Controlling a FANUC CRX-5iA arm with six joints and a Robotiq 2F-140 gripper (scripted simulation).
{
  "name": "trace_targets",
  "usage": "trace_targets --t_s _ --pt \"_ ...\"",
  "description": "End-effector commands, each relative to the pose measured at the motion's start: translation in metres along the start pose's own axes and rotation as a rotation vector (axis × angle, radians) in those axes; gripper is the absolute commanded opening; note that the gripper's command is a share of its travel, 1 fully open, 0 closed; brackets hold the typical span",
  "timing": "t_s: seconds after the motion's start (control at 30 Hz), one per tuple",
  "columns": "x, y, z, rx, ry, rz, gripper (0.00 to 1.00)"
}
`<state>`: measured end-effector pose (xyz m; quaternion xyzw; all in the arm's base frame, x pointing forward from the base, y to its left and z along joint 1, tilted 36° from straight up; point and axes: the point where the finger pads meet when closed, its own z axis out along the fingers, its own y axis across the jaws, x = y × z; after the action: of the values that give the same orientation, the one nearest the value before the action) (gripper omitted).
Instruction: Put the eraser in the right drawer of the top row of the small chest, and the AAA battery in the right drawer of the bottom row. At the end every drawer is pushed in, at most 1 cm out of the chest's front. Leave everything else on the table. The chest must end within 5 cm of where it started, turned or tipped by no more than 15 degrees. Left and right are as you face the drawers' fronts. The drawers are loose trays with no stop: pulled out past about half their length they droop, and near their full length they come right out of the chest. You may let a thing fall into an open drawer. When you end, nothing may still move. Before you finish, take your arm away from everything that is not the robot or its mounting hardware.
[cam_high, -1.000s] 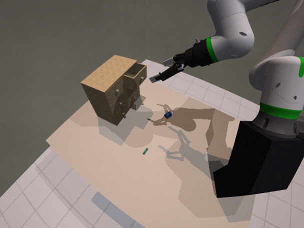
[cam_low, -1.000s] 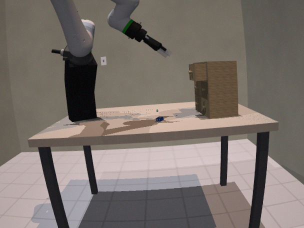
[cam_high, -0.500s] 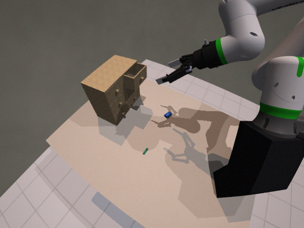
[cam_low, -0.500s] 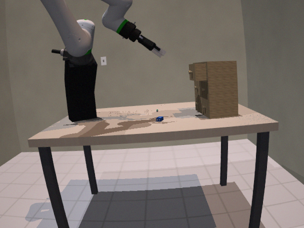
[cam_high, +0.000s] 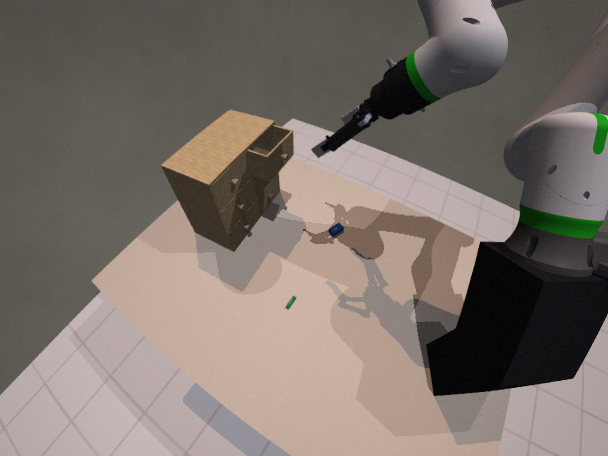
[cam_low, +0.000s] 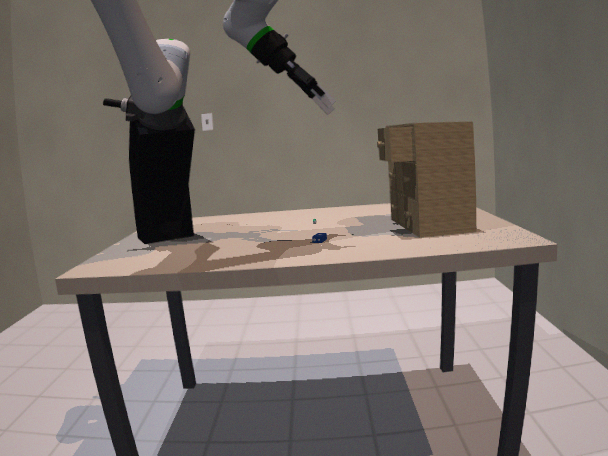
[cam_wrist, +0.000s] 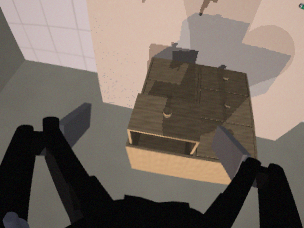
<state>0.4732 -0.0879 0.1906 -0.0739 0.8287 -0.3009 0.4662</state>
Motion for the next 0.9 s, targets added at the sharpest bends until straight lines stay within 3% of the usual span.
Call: trace_targets --t_s 0.0,0.17,0.43,0.87 --pt "-0.007 -0.007 -0.003 0.018 0.278 -0.018 1.00" --pt "-0.013 0.032 -0.042 -0.047 0.432 -0.044 1.00" --pt "-0.013 0.034 -0.045 -0.115 0.696 -0.084 1.00" --pt "-0.013 0.034 -0.045 -0.115 0.696 -0.084 1.00"
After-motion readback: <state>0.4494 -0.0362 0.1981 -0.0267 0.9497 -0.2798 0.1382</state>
